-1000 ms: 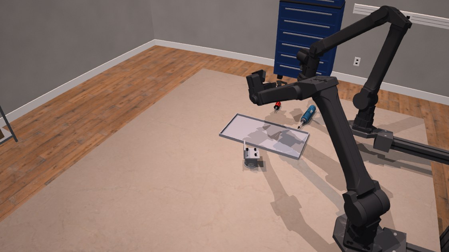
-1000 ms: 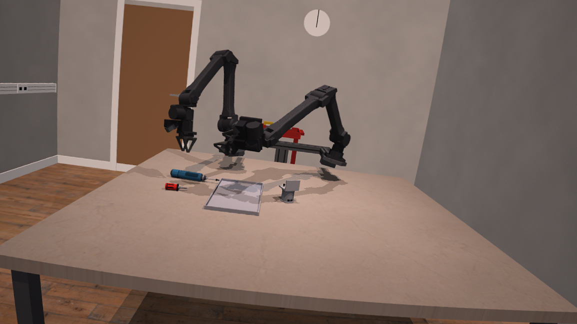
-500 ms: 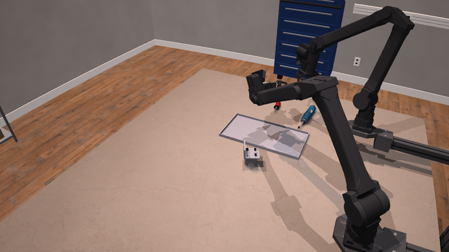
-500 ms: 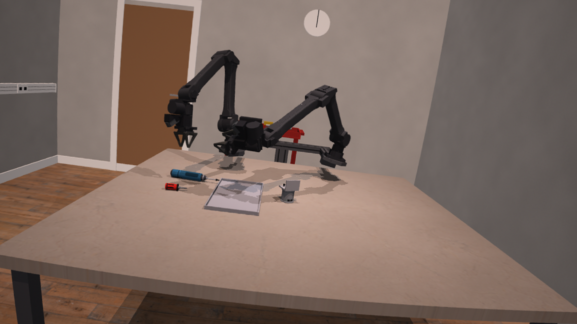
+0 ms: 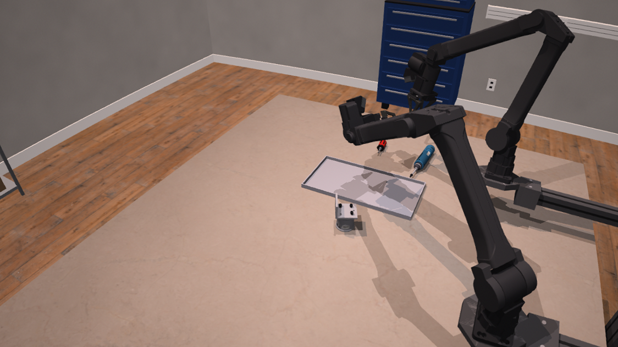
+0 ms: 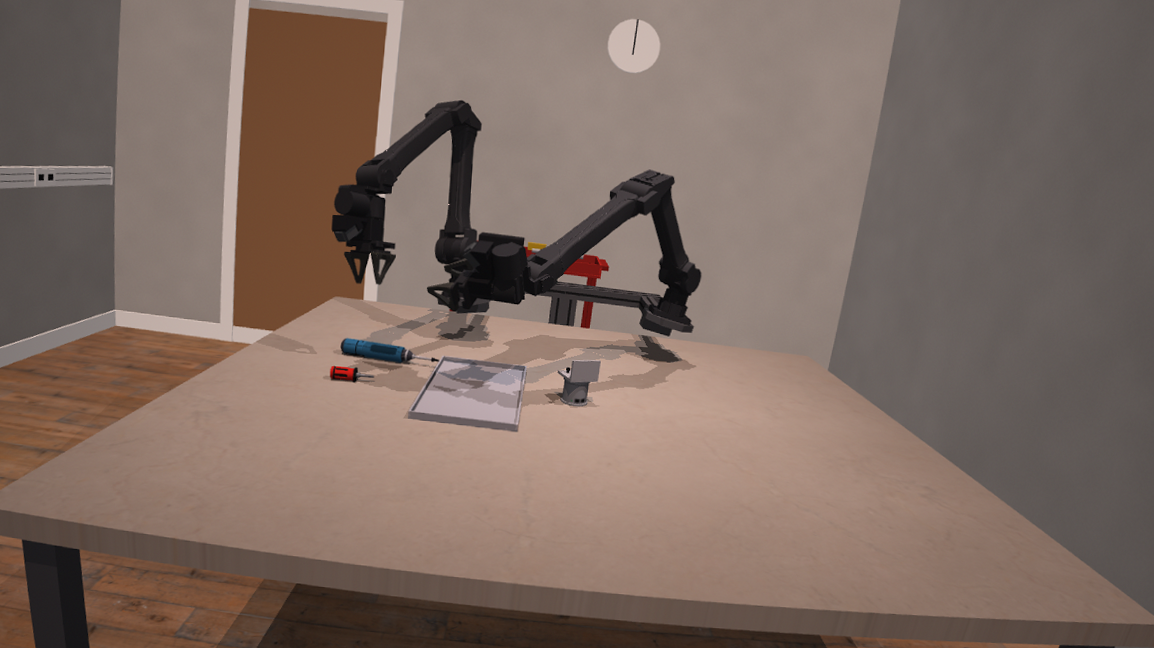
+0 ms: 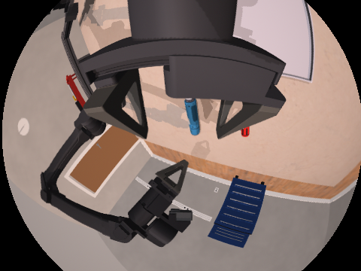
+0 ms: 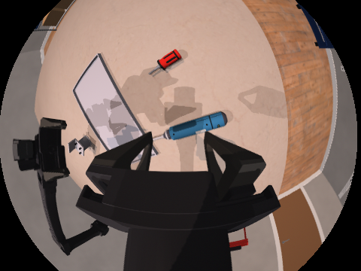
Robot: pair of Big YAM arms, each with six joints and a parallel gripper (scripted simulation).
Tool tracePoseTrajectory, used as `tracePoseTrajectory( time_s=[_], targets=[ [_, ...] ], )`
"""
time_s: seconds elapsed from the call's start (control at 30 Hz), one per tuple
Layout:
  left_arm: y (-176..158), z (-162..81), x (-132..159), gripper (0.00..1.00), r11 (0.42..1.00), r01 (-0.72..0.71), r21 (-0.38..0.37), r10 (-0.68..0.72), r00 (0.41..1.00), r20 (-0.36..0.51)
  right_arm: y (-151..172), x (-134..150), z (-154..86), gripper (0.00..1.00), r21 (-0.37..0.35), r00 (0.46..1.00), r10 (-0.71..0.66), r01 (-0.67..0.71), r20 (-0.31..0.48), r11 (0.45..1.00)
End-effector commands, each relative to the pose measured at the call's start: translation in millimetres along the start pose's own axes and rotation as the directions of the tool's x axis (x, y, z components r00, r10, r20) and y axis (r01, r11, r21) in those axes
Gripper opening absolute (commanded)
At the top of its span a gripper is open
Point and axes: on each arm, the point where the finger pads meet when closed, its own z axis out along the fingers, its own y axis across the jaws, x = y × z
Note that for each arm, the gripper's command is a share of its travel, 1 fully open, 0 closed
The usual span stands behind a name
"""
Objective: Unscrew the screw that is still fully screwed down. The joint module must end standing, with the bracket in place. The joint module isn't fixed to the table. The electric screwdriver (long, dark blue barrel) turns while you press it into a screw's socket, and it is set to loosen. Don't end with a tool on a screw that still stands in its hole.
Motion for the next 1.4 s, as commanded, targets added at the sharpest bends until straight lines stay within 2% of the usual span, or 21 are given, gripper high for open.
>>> tracePoseTrajectory(
  time_s=[0.0, 0.3, 0.37, 0.5, 0.53, 0.57, 0.83, 0.9, 0.93, 1.07, 1.13, 1.37],
  targets=[
    [-3, 2, -23, 0.86, 0.999, -0.039, 0.006, 0.039, 0.999, 0.014, 6, -25, -30, 0.65, -0.008, 0.994, -0.084, 0.085, 0.068, 0.996],
    [-3, 2, -23, 0.86, 0.999, -0.039, 0.006, 0.039, 0.999, 0.014, 14, -32, -51, 0.65, -0.015, 0.960, -0.266, 0.268, 0.093, 0.963],
    [-3, 2, -23, 0.86, 0.999, -0.039, 0.006, 0.039, 0.999, 0.014, 13, -31, -43, 0.65, -0.021, 0.957, -0.282, 0.284, 0.069, 0.959],
    [-3, 2, -23, 0.86, 0.999, -0.039, 0.006, 0.039, 0.999, 0.014, 10, -31, -42, 0.65, -0.020, 0.959, -0.276, 0.278, 0.066, 0.960],
    [-3, 2, -23, 0.86, 0.999, -0.039, 0.006, 0.039, 0.999, 0.014, 12, -25, -51, 0.65, -0.018, 0.951, -0.299, 0.301, 0.083, 0.953],
    [-3, 2, -23, 0.86, 0.999, -0.039, 0.006, 0.039, 0.999, 0.014, 15, -34, -60, 0.65, -0.013, 0.941, -0.321, 0.324, 0.104, 0.946],
    [-3, 2, -23, 0.86, 0.999, -0.039, 0.006, 0.039, 0.999, 0.014, 20, -37, -80, 0.65, -0.007, 0.874, -0.468, 0.473, 0.130, 0.881],
    [-3, 2, -23, 0.86, 0.999, -0.039, 0.006, 0.039, 0.999, 0.014, 23, -38, -80, 0.65, -0.011, 0.853, -0.507, 0.512, 0.127, 0.859],
    [-3, 2, -23, 0.86, 0.999, -0.039, 0.006, 0.039, 0.999, 0.014, 22, -38, -73, 0.65, -0.018, 0.857, -0.504, 0.509, 0.111, 0.861],
    [-3, 2, -23, 0.86, 0.999, -0.039, 0.006, 0.039, 0.999, 0.014, 19, -38, -72, 0.65, -0.019, 0.860, -0.499, 0.503, 0.107, 0.864],
    [-3, 2, -23, 0.86, 0.999, -0.039, 0.006, 0.039, 0.999, 0.014, 23, -39, -90, 0.65, -0.001, 0.831, -0.538, 0.544, 0.143, 0.839],
    [-3, 2, -23, 0.86, 0.999, -0.039, 0.006, 0.039, 0.999, 0.014, 27, -41, -109, 0.65, 0.015, 0.744, -0.648, 0.655, 0.165, 0.756]
  ],
)
